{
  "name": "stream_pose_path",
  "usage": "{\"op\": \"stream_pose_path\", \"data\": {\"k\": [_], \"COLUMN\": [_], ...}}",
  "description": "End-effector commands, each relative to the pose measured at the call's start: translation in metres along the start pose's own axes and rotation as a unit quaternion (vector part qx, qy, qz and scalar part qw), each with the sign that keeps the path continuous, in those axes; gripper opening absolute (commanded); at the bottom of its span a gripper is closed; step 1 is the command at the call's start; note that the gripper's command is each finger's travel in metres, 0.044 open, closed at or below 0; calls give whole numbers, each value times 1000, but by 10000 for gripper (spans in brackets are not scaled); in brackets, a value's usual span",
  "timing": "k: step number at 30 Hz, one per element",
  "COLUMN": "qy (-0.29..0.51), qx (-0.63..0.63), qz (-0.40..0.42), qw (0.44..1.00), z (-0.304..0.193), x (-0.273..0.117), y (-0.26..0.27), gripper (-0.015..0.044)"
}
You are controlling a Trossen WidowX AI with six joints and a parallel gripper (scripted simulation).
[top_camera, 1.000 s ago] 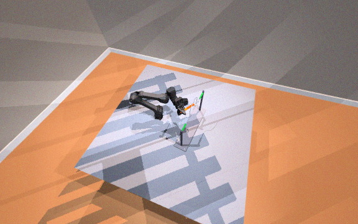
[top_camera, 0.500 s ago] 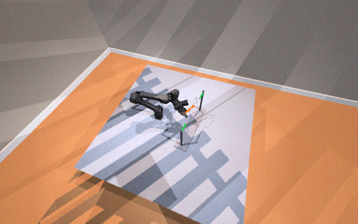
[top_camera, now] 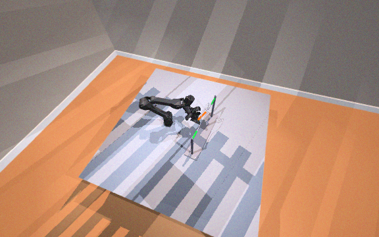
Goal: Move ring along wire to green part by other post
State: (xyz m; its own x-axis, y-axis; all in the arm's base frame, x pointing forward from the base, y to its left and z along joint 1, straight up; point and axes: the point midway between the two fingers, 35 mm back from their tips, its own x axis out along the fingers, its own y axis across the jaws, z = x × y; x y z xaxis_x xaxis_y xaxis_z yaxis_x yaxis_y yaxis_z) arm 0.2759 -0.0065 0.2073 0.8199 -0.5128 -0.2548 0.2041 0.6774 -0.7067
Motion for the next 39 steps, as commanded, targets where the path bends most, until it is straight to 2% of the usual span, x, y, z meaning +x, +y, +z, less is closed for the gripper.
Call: {"op": "stream_pose_path", "data": {"k": [1, 22, 39], "qy": [5, 28, 35], "qx": [55, 252, 317], "qz": [27, 131, 165], "qw": [998, 958, 933], "z": [3, 25, 44], "x": [-3, -22, -36], "y": [16, 81, 107], "gripper": [-150, -150, -150]}}
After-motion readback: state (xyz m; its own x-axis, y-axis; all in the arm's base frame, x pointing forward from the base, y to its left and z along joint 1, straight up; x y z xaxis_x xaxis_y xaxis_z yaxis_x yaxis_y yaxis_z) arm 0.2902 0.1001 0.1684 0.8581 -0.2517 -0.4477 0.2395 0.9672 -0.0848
